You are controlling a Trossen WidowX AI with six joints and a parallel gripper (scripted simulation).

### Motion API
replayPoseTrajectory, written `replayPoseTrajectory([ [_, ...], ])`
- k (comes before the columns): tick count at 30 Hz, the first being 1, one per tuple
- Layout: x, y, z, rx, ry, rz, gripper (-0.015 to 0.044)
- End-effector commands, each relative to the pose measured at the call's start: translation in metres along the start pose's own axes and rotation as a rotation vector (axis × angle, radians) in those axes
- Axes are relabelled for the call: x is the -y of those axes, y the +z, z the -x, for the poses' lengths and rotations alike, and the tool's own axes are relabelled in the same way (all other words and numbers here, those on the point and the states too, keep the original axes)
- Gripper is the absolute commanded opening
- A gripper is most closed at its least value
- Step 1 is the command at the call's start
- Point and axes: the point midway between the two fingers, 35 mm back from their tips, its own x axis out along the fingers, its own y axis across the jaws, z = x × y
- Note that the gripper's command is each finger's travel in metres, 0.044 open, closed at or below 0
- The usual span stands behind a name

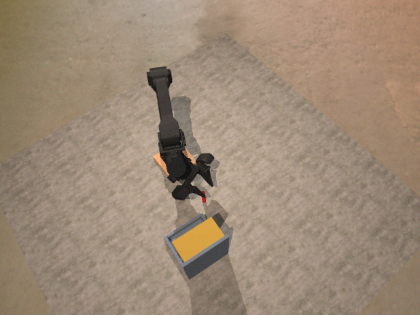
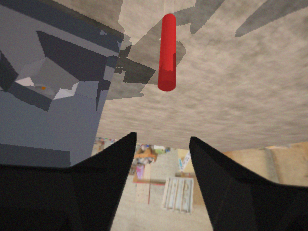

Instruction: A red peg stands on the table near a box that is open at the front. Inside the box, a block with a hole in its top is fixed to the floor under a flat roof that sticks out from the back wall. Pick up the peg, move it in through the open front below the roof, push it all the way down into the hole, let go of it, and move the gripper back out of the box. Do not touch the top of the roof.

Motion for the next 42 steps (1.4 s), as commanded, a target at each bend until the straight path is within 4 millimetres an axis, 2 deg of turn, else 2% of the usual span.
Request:
replayPoseTrajectory([
  [1,-0.001,0.001,-0.001,0.001,0.003,-0.004,0.022],
  [42,-0.002,0.047,-0.048,0.0,0.003,-0.004,0.022],
])
